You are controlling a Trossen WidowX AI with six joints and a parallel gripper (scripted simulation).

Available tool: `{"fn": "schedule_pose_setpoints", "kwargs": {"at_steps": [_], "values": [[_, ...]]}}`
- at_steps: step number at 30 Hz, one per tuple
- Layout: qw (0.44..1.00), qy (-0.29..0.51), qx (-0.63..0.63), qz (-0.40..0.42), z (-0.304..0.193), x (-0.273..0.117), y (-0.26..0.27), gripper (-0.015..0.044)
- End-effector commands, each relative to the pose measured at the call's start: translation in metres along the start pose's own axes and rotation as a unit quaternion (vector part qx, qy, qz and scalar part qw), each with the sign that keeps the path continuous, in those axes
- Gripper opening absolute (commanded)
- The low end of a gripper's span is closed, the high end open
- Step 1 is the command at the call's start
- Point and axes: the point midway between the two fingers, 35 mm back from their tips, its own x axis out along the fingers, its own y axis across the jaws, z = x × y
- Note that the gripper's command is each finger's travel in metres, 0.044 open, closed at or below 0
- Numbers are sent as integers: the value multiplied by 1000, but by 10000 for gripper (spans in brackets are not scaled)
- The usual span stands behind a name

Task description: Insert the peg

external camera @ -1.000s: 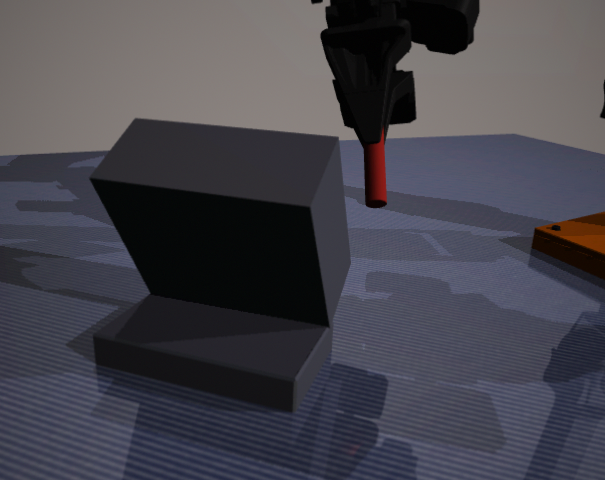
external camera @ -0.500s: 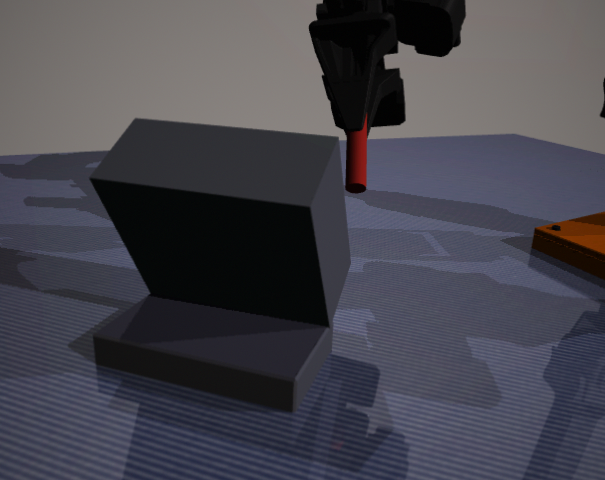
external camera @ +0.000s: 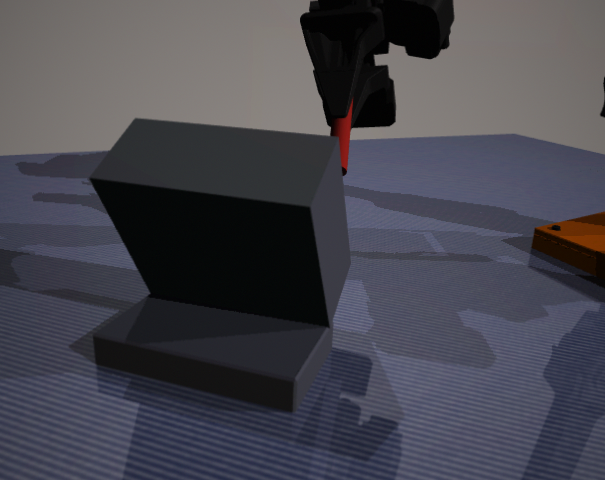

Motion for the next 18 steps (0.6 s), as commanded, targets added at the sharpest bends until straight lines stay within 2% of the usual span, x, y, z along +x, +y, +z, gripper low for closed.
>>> {"fn": "schedule_pose_setpoints", "kwargs": {"at_steps": [1, 18], "values": [[1000, 5, -2, -10, -2, -4, 1, 0], [998, 31, -5, -52, -14, -21, 8, 0]]}}
